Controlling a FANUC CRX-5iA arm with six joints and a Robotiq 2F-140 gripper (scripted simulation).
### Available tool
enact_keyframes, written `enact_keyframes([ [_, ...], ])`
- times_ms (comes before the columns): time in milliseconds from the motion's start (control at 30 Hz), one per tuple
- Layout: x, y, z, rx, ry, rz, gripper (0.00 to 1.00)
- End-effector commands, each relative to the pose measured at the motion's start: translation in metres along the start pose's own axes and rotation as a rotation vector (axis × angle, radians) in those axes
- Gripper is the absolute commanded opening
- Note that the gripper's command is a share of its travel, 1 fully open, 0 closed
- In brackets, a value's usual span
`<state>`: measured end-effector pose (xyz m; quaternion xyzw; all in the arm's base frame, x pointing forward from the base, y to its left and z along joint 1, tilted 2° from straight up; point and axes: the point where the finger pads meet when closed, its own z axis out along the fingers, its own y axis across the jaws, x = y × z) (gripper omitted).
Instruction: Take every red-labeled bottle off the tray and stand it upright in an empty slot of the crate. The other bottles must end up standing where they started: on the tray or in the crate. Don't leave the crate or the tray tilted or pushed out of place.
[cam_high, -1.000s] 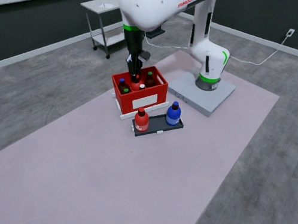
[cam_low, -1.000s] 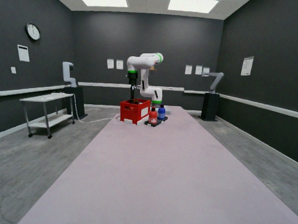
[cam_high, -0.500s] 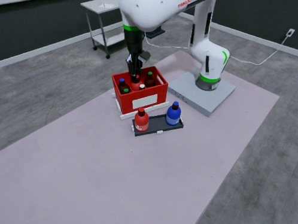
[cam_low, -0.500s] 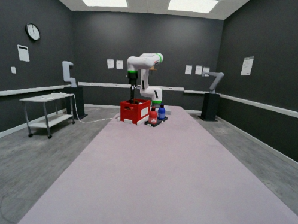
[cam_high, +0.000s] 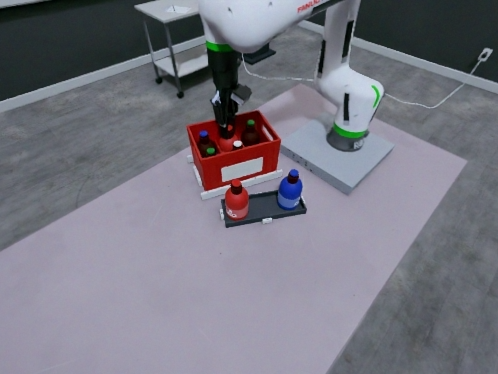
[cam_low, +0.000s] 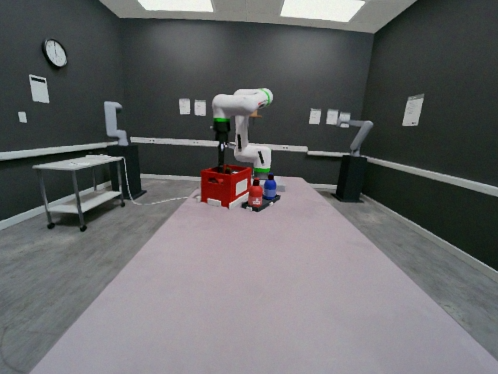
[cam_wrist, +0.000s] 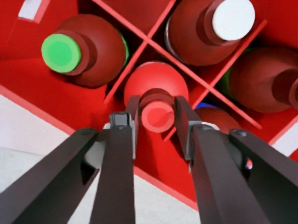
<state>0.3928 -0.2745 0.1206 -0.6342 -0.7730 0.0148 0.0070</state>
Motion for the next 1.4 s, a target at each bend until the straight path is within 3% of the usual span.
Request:
enact_keyframes([
  [0,-0.0005,0.0003,-0.0009,-0.001,-0.002,0.0,0.1],
  [467,-0.0005,0.0003,-0.0009,-0.001,-0.002,0.0,0.1],
  [500,-0.0005,0.0003,-0.0009,-0.001,-0.002,0.0,0.44],
  [1367,-0.0005,0.0003,-0.0009,-0.001,-0.002,0.0,0.44],
])
